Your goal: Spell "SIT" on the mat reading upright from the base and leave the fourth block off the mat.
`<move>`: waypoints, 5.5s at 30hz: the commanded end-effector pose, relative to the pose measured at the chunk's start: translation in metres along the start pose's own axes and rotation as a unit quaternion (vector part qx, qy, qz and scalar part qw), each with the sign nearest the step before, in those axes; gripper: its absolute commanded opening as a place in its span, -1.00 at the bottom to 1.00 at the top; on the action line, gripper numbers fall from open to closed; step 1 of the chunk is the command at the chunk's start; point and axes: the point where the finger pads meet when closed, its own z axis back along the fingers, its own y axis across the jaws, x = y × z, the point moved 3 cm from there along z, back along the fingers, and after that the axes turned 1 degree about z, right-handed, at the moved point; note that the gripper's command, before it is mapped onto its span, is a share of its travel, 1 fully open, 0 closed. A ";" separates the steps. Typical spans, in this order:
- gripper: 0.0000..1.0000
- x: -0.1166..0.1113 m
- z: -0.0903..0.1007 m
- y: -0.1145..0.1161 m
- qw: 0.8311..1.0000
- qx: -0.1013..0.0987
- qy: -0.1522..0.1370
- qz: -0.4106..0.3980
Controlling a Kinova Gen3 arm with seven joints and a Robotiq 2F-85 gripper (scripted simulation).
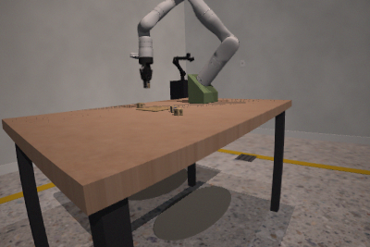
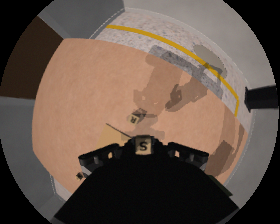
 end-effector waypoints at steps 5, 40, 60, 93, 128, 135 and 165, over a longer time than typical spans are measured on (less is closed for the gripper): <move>-0.57 0.000 0.001 0.000 1.000 0.000 0.001 -0.002; -0.57 0.048 0.000 -0.033 0.932 0.022 -0.017 -0.362; -0.57 0.087 0.002 -0.072 0.726 0.021 -0.005 -0.688; -0.57 0.107 0.006 -0.104 0.517 -0.004 0.000 -0.856; -0.57 0.108 -0.060 -0.105 0.506 -0.001 0.000 -0.862; -0.57 0.109 -0.085 -0.105 0.506 -0.001 0.000 -0.862; -0.57 0.109 -0.091 -0.106 0.506 -0.001 0.000 -0.862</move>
